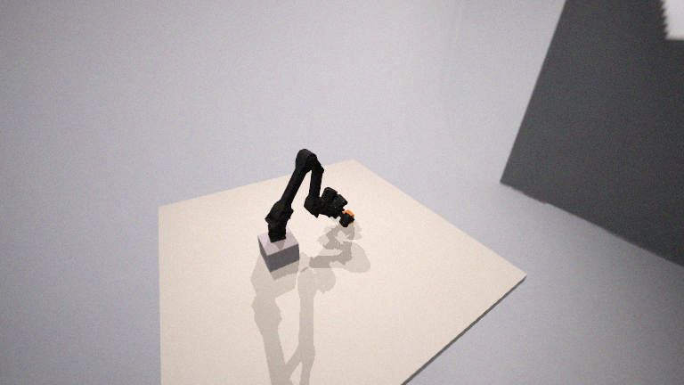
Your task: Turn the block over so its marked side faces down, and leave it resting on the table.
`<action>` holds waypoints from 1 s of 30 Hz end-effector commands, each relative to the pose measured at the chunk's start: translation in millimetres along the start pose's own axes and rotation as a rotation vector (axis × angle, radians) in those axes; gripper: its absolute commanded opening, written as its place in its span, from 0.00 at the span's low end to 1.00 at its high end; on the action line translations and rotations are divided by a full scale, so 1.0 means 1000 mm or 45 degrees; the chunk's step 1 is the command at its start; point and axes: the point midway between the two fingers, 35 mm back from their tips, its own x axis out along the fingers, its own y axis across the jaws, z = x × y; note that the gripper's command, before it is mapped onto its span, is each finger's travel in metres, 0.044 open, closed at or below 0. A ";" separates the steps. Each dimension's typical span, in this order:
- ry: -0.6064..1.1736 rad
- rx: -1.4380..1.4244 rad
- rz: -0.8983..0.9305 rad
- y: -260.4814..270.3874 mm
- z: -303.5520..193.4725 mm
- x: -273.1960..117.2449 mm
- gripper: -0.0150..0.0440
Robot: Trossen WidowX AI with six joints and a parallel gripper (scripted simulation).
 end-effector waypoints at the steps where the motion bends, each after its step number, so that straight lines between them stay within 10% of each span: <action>1: 0.105 0.001 0.003 0.002 0.014 0.004 1.00; 30: 0.702 0.000 0.000 0.000 0.060 -0.043 1.00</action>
